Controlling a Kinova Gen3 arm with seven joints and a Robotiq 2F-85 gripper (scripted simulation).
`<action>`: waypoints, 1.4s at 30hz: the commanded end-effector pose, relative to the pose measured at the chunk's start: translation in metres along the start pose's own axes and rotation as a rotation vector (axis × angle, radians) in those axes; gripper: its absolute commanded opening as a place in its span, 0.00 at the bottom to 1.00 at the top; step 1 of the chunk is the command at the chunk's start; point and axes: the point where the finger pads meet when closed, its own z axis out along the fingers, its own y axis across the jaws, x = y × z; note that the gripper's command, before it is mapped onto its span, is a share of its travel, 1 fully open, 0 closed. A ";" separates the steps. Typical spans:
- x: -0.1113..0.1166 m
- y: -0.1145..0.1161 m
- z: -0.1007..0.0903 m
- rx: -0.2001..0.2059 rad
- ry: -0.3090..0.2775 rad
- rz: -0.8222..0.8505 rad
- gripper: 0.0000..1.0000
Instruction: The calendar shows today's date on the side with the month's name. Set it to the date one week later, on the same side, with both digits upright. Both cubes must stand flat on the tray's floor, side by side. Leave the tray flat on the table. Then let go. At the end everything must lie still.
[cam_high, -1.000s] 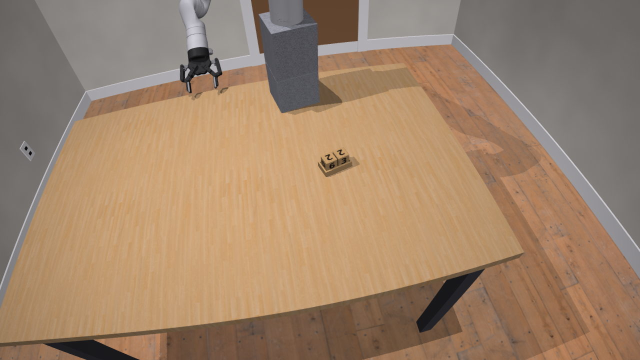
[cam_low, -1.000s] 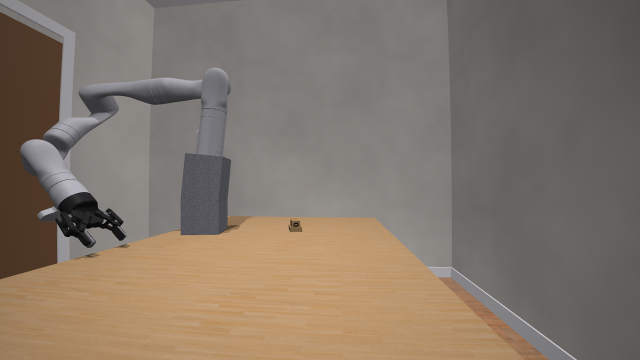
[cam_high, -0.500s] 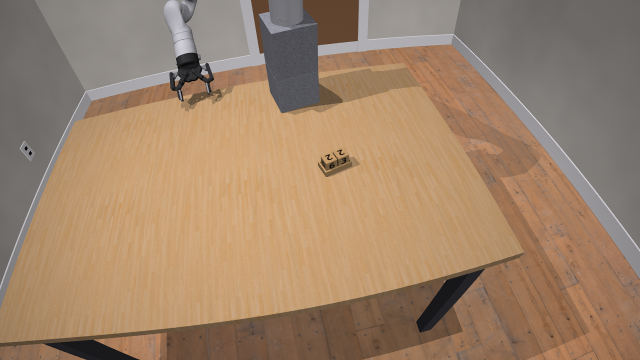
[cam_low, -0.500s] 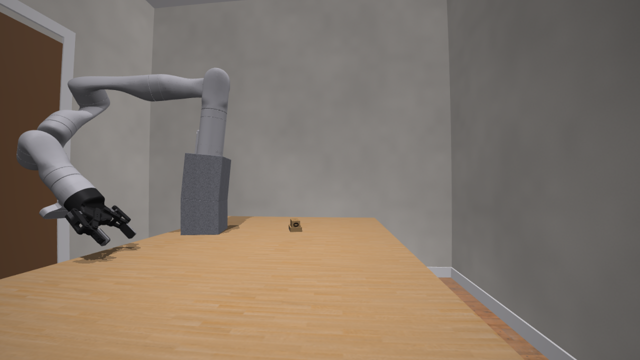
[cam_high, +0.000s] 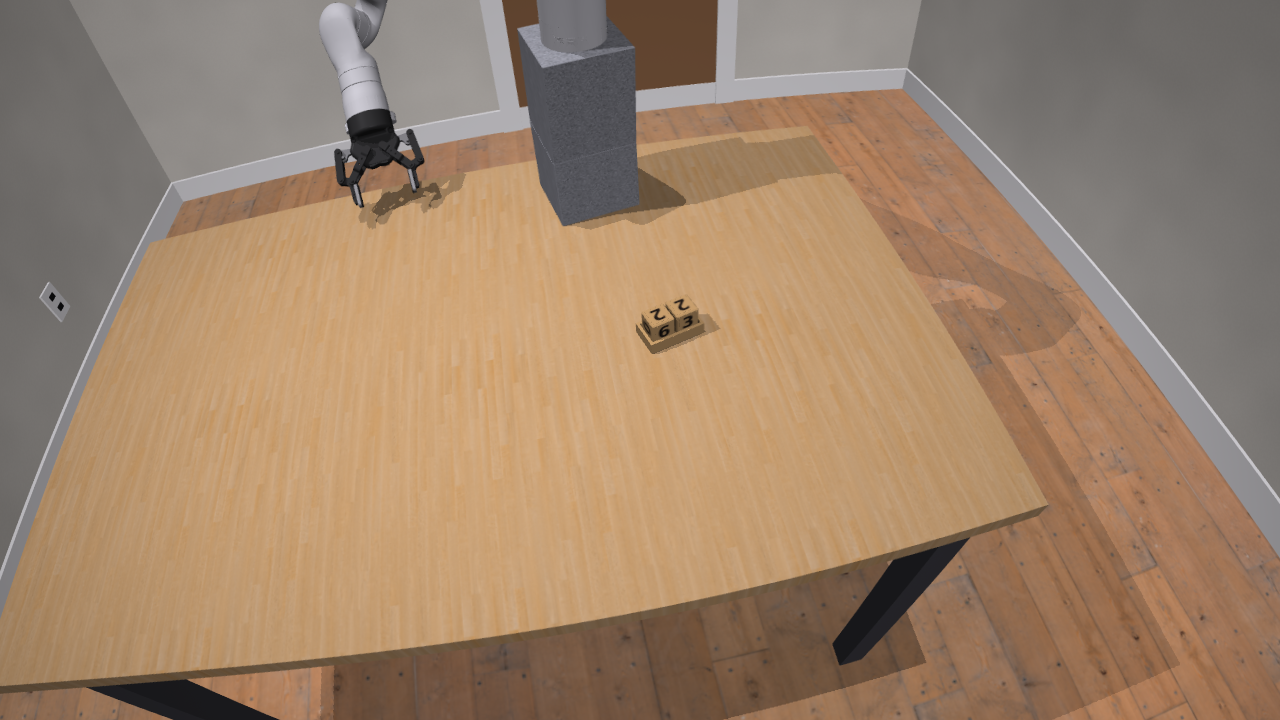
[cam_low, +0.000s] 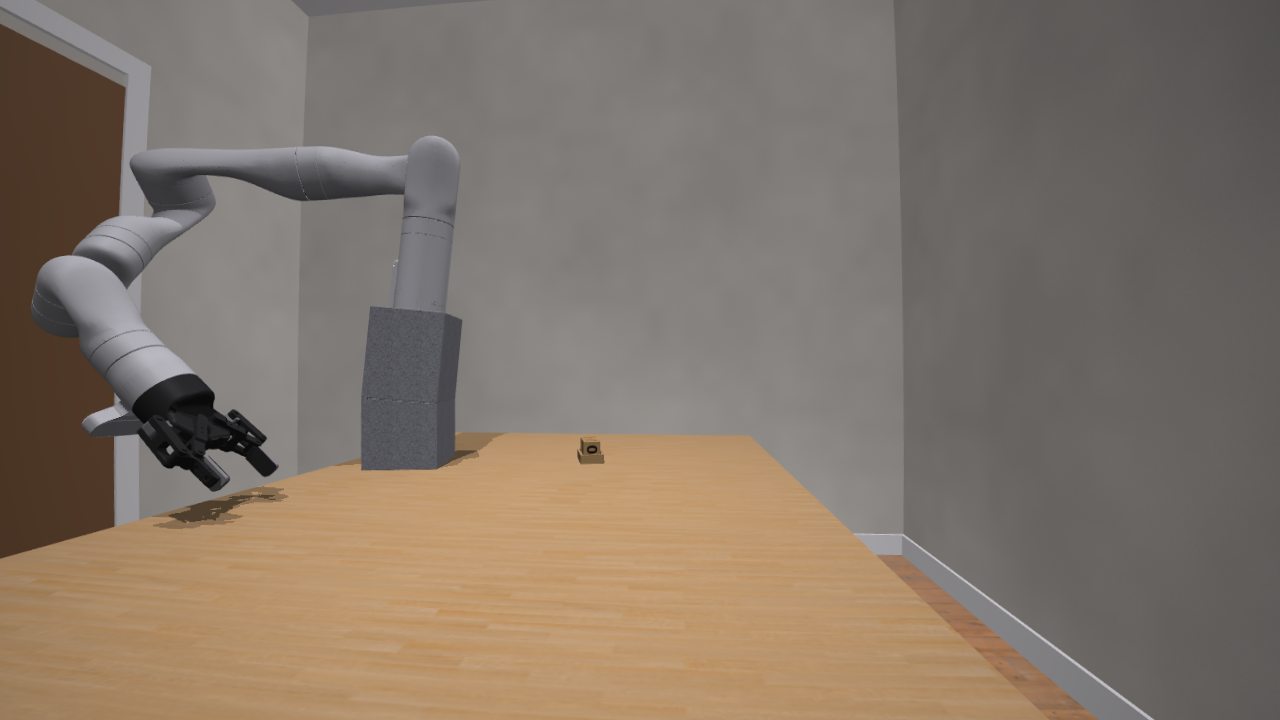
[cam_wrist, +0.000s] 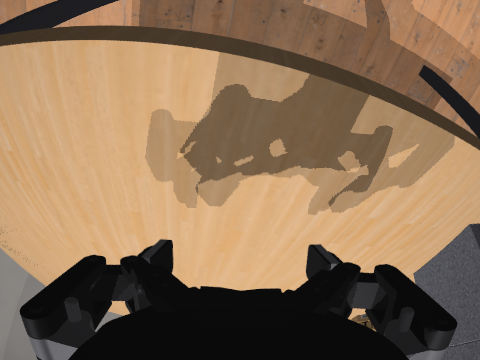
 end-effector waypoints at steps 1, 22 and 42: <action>-0.002 -0.001 0.001 -0.005 0.001 -0.006 1.00; -0.020 -0.009 0.014 -0.042 0.005 -0.042 1.00; -0.033 -0.014 0.023 -0.068 0.008 -0.068 1.00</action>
